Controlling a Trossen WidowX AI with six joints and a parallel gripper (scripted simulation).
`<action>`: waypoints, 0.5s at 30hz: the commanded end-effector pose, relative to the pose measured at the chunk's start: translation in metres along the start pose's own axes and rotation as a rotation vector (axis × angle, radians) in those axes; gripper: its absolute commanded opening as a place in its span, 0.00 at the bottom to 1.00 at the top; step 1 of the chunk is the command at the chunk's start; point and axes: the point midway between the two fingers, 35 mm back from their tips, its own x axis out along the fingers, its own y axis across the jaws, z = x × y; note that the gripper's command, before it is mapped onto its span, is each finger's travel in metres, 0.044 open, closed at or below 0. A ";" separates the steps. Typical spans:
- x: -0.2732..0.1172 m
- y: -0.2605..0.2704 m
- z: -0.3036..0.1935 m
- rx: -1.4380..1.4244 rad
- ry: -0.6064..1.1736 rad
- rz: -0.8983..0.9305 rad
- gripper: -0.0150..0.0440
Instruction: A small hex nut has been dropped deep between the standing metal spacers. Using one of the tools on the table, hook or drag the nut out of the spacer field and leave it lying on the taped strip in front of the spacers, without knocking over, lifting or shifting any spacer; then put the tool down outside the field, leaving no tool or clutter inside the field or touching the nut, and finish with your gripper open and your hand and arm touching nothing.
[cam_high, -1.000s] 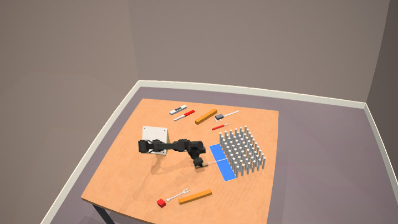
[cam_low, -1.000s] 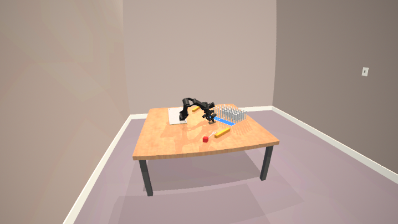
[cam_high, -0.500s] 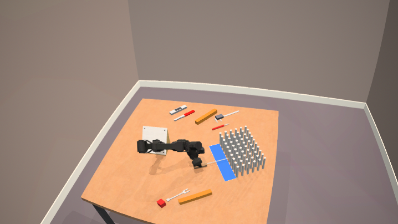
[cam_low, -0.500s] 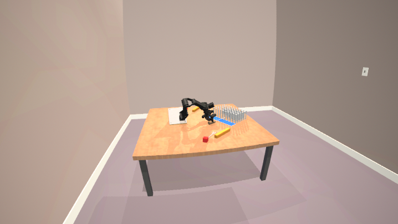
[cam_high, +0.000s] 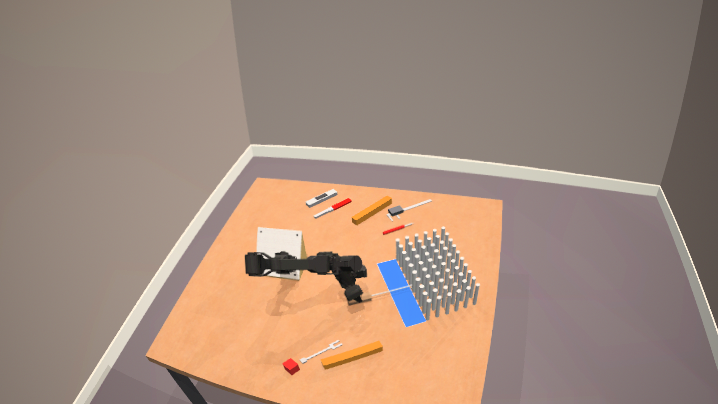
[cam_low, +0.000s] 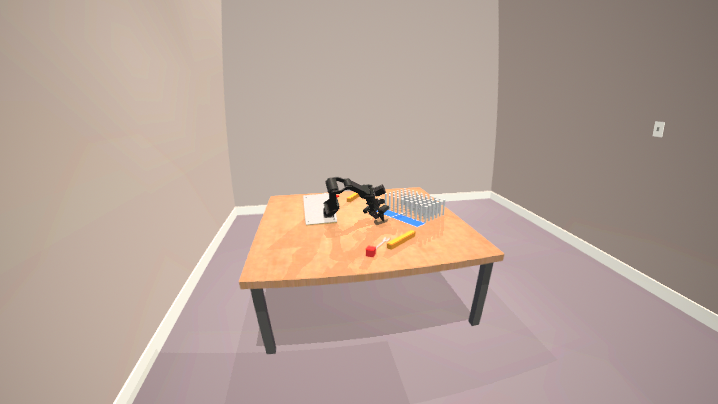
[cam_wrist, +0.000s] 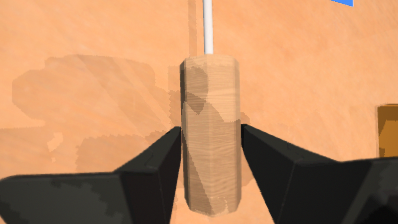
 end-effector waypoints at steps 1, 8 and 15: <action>-0.001 0.000 -0.002 -0.002 -0.005 0.002 0.25; -0.002 0.000 -0.005 -0.002 -0.005 0.002 0.25; -0.004 0.000 -0.008 -0.002 -0.005 0.002 0.25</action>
